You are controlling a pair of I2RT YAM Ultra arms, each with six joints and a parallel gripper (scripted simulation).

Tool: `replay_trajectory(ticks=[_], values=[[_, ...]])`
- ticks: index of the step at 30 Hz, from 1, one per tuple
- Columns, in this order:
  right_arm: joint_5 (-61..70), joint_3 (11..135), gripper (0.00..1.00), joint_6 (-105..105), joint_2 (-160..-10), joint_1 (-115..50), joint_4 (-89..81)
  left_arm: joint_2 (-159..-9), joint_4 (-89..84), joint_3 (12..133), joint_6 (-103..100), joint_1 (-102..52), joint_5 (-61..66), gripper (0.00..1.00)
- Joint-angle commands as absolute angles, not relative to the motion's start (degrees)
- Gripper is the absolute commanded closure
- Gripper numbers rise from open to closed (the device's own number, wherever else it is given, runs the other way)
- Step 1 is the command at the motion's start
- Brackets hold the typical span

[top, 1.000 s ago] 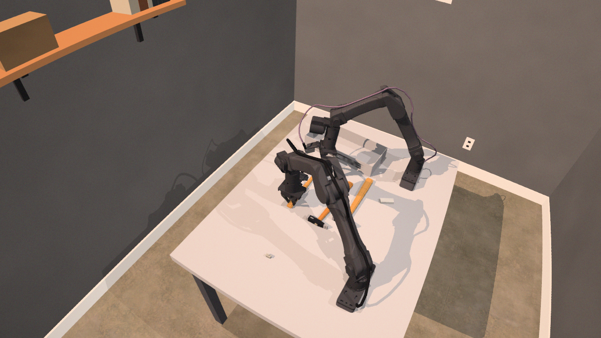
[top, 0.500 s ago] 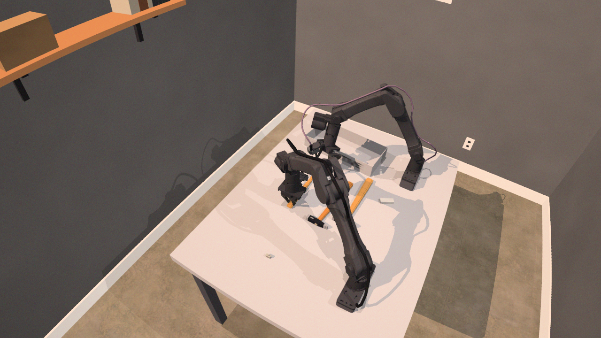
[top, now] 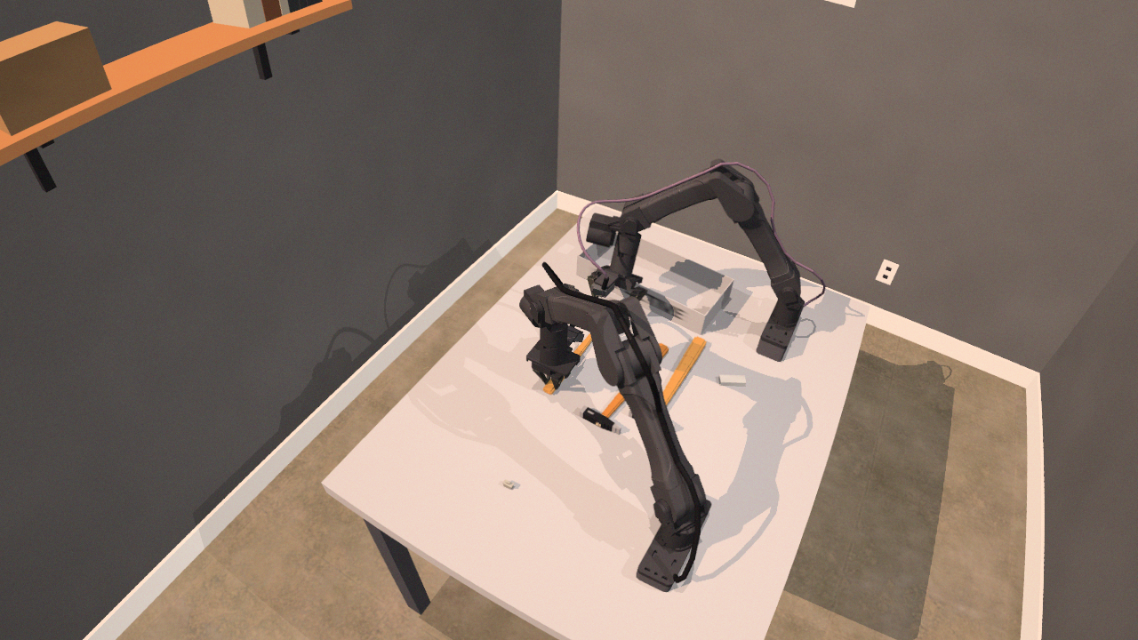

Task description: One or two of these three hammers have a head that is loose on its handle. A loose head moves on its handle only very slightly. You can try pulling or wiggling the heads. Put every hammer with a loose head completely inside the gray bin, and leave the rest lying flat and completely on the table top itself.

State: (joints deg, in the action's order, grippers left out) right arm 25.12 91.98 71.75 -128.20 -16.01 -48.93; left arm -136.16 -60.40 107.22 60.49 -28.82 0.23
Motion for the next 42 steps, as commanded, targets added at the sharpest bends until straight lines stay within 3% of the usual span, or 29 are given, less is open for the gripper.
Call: replay_trajectory(ticks=[1,22,24,26,27,42], values=[[27.5,95.3,0.0,78.6,-129.3,-14.9,-52.0,-135.4,-60.5,106.5,60.8,-28.6,0.0,0.83],[27.0,96.3,0.0,78.1,-129.8,-15.1,-52.5,-135.4,-60.5,106.5,60.8,-28.6,0.0,0.83],[27.0,96.3,0.0,78.1,-129.8,-15.1,-52.5,-135.4,-60.5,106.5,60.8,-28.6,0.0,0.62],[27.0,96.3,0.0,78.1,-129.8,-15.1,-52.5,-135.4,-60.5,106.5,60.8,-28.6,0.0,0.62],[27.0,96.3,0.0,78.1,-129.8,-15.1,-52.5,-134.6,-61.1,106.6,60.7,-28.6,0.0,0.5],[27.0,96.3,0.0,78.1,-129.8,-15.1,-52.5,-131.3,-62.6,107.7,59.9,-29.1,0.0,0.49]])
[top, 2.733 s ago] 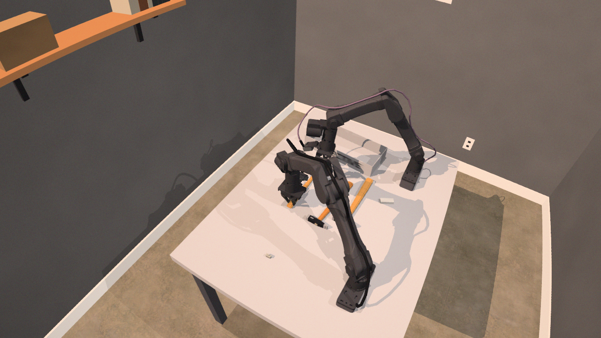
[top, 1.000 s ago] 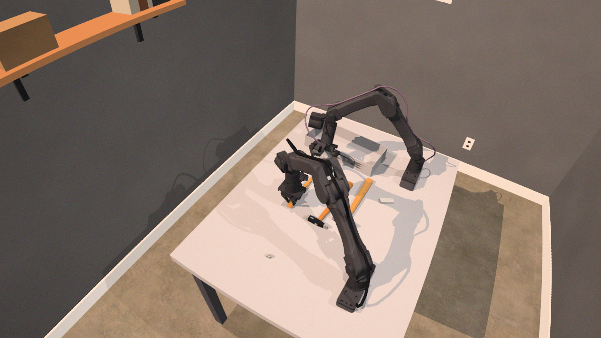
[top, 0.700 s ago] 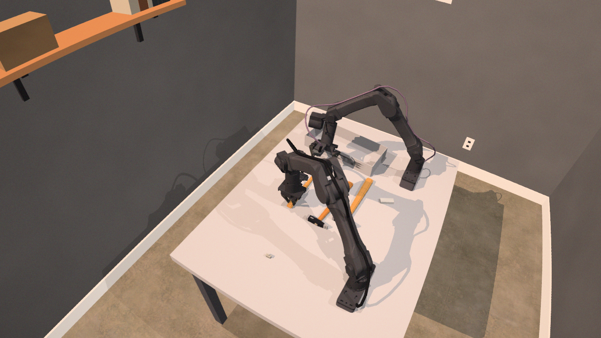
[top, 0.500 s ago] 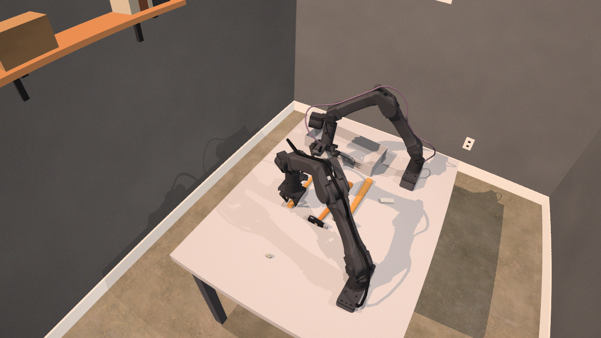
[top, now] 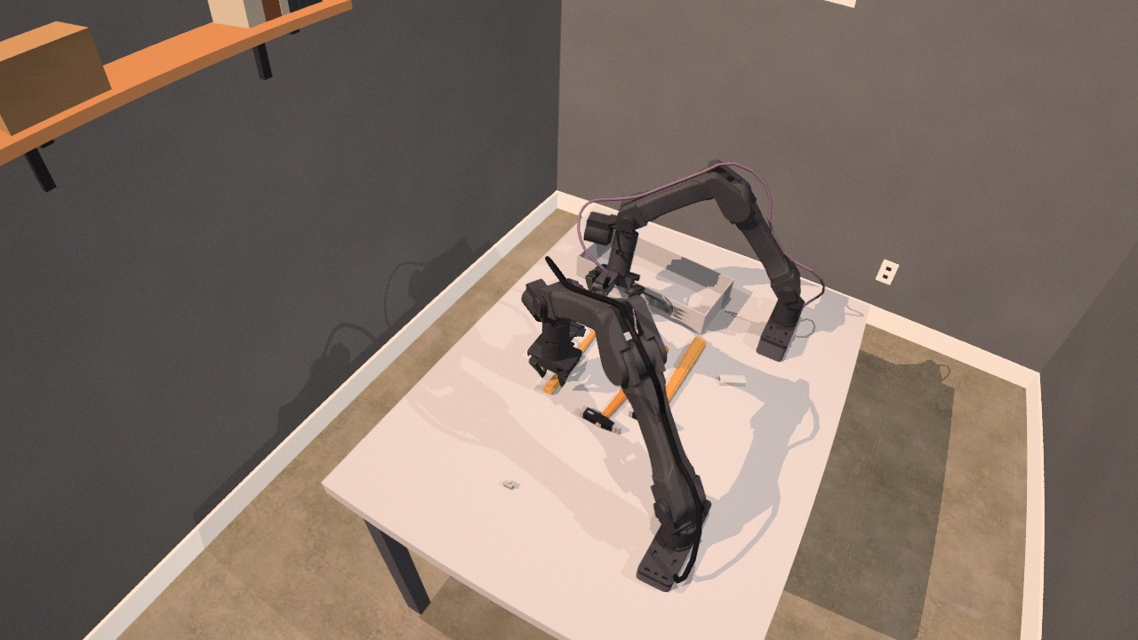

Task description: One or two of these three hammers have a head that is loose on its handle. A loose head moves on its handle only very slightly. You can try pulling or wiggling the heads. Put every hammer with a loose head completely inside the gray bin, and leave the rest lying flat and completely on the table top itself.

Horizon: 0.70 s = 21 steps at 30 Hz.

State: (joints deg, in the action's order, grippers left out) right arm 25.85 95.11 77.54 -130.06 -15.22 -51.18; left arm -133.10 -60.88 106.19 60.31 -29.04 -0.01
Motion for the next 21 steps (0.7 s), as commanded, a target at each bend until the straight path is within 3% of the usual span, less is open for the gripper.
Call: replay_trajectory(ticks=[1,4,8,9,21], values=[[27.0,96.3,0.0,78.1,-129.8,-15.1,-52.5,-131.3,-62.6,107.7,59.9,-29.1,0.0,0.49],[27.0,96.3,0.0,78.1,-129.8,-15.1,-52.5,-131.1,-63.8,108.7,59.8,-29.4,0.0,0.49],[27.0,96.3,0.0,78.1,-129.8,-15.1,-52.5,-130.3,-66.2,110.4,59.9,-29.0,0.0,0.04],[27.0,96.3,0.0,78.1,-129.8,-15.1,-52.5,-130.0,-67.4,111.2,60.0,-28.9,0.0,0.0],[27.0,96.3,0.0,78.1,-129.8,-15.1,-52.5,-133.6,-73.9,118.1,60.8,-28.6,0.0,0.0]])
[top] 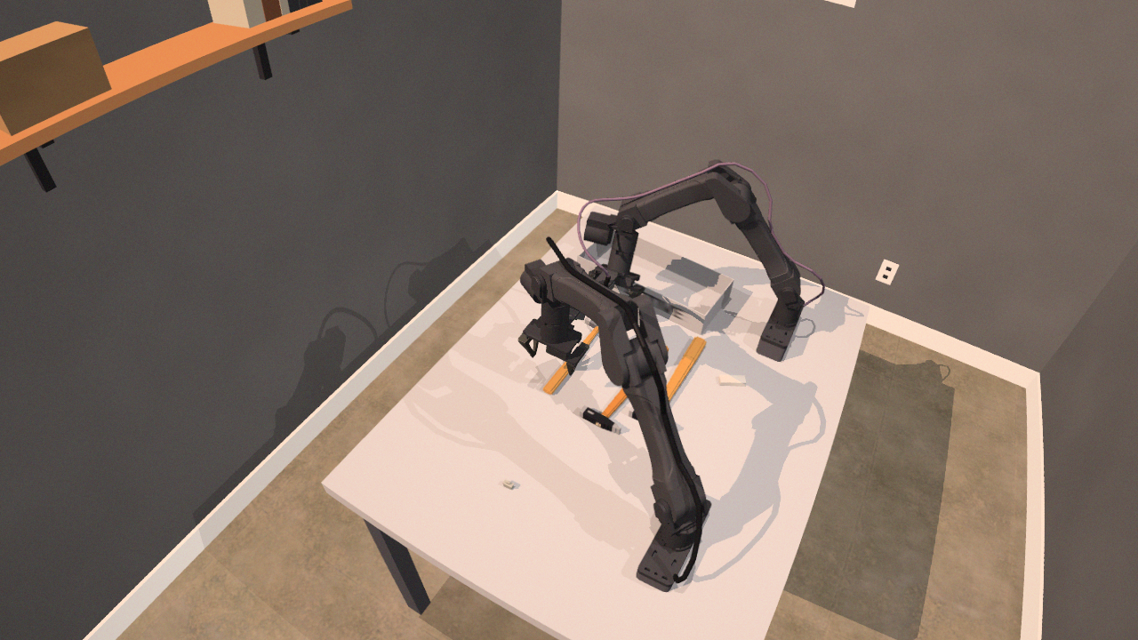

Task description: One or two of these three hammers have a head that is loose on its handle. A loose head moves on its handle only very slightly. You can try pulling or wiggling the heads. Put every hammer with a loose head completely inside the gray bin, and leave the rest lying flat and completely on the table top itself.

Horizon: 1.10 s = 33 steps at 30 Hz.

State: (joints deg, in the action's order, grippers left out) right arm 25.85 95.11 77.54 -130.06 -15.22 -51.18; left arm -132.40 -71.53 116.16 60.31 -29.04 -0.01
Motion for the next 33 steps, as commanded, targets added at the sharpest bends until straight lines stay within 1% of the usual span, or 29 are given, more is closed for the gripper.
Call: replay_trajectory(ticks=[1,2,3,6,7,12,14,19,29,31,33], values=[[27.0,96.3,0.0,78.1,-129.8,-15.1,-52.5,-133.9,-73.9,118.2,60.8,-28.5,0.0,0.0],[27.0,96.3,0.0,78.1,-129.8,-15.1,-52.5,-133.9,-73.9,118.2,60.8,-28.5,0.0,0.0],[27.0,96.3,0.0,78.1,-129.8,-15.1,-52.5,-133.9,-73.1,118.2,59.5,-28.5,0.0,0.11],[26.3,96.1,0.34,76.9,-129.7,-15.2,-52.4,-132.6,-72.3,117.2,55.3,-29.1,0.4,0.45],[25.4,95.8,0.45,76.3,-129.1,-15.6,-52.2,-132.4,-71.3,116.9,53.1,-29.5,0.6,0.54],[21.8,90.7,0.45,72.1,-125.5,-18.1,-51.6,-130.1,-70.1,112.4,38.1,-31.6,1.4,0.54],[21.8,90.7,0.45,72.1,-125.5,-18.1,-51.6,-130.1,-70.1,112.4,38.1,-31.6,1.4,0.54],[17.4,83.6,0.45,66.6,-119.9,-21.8,-49.8,-126.1,-67.4,105.6,22.1,-34.3,1.4,0.54],[10.3,70.5,0.45,57.4,-109.6,-28.4,-47.5,-118.6,-61.7,92.7,-3.7,-39.1,1.6,0.54],[10.3,70.5,0.45,57.4,-109.6,-28.4,-47.5,-118.6,-61.7,92.7,-3.7,-39.1,1.6,0.54],[8.6,68.2,0.45,55.3,-107.7,-29.6,-47.0,-117.0,-59.9,89.9,-9.7,-40.1,1.3,0.54]])
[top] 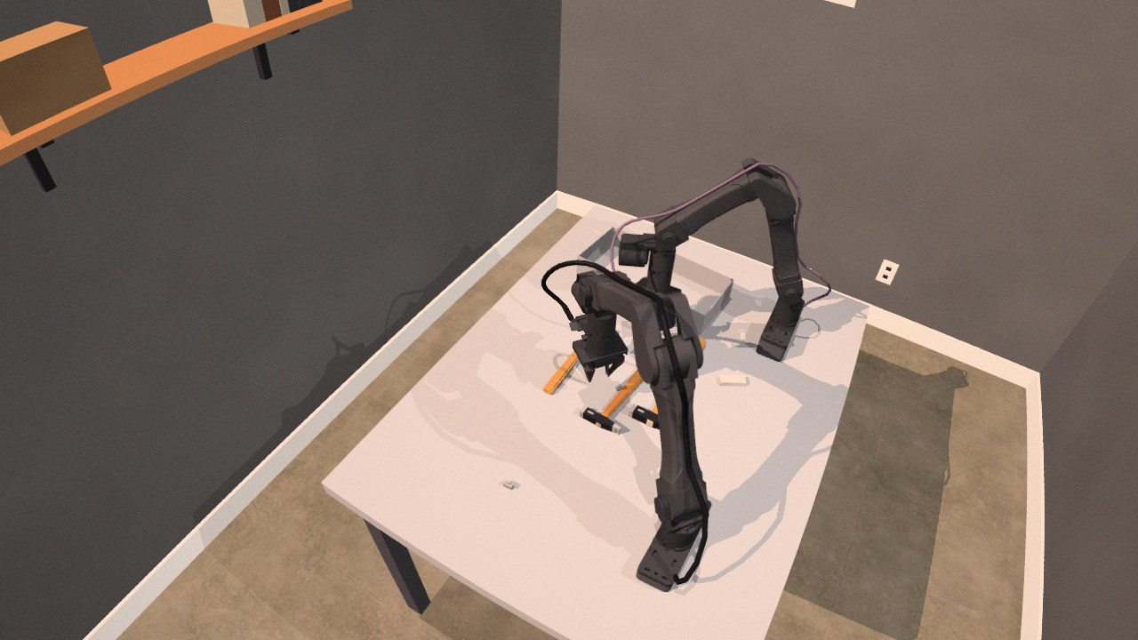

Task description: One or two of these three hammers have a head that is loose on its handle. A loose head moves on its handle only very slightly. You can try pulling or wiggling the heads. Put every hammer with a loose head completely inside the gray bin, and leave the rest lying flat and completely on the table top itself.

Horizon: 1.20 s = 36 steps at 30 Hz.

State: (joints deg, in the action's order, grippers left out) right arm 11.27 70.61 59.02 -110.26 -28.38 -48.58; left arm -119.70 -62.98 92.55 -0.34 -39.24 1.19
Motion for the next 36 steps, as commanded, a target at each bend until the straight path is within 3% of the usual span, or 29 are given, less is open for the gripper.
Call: replay_trajectory(ticks=[1,18,36], values=[[7.9,66.9,0.45,54.4,-106.8,-30.2,-46.8,-116.3,-59.3,88.7,-12.4,-40.6,0.9,0.54],[-0.1,47.0,0.45,44.9,-91.6,-41.3,-43.4,-106.0,-52.1,69.4,-48.1,-49.4,0.2,0.54],[0.0,43.9,0.45,44.7,-93.4,-45.0,-40.5,-105.6,-50.0,66.2,-49.6,-50.2,-0.5,0.54]])
